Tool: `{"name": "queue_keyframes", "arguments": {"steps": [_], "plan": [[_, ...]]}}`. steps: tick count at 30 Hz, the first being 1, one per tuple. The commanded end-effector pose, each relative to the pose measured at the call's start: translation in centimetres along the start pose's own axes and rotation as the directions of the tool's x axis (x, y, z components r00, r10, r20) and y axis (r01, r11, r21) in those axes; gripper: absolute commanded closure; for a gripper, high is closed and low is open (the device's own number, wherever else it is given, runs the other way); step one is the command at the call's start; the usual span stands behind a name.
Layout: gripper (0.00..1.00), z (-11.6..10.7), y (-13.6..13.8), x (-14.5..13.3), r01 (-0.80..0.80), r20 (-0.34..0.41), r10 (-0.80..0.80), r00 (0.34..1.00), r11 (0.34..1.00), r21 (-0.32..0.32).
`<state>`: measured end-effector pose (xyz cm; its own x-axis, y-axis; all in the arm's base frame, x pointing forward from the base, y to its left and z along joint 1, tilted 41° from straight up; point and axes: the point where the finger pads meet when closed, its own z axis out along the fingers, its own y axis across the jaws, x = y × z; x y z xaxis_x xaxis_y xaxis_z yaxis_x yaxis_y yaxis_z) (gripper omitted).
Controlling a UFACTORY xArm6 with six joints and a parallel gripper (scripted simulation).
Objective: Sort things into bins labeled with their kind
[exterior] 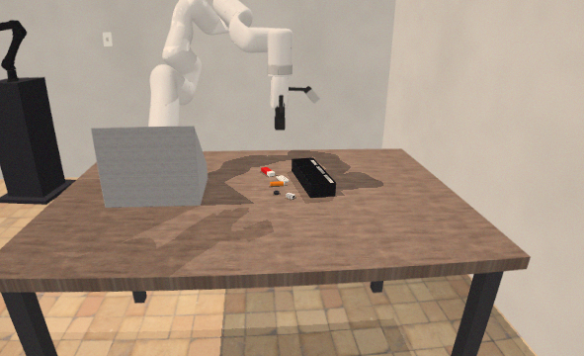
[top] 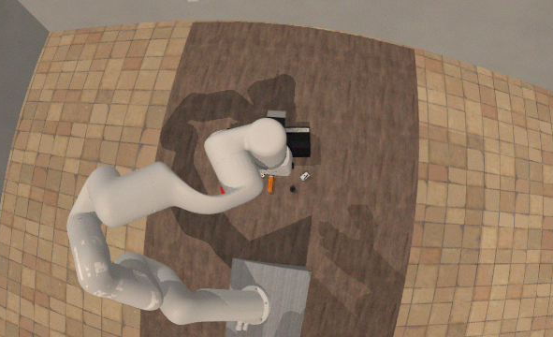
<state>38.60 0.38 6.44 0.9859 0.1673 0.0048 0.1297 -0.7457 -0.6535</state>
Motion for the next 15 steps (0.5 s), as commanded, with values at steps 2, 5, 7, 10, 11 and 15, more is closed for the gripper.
{"name": "queue_keyframes", "arguments": {"steps": [2, 5, 7, 10, 11, 15], "plan": [[0.93, 2.6, 1.2, 2.7, 0.056, -0.003, -0.056, 0.998, 0.998, -0.001], [0.93, 4.3, 2.0, 4.4, 0.056, -0.003, -0.056, 0.998, 0.998, -0.001], [0.93, 4.3, 2.0, 4.4, 0.056, -0.003, -0.056, 0.998, 0.998, -0.001], [0.93, 6.0, 2.8, 6.0, 0.056, -0.003, -0.056, 0.998, 0.998, -0.001], [0.93, 6.6, 3.0, 6.6, 0.056, -0.003, -0.056, 0.998, 0.998, -0.001], [0.93, 8.4, 3.8, 8.3, 0.056, -0.003, -0.056, 0.998, 0.998, -0.001]]}}
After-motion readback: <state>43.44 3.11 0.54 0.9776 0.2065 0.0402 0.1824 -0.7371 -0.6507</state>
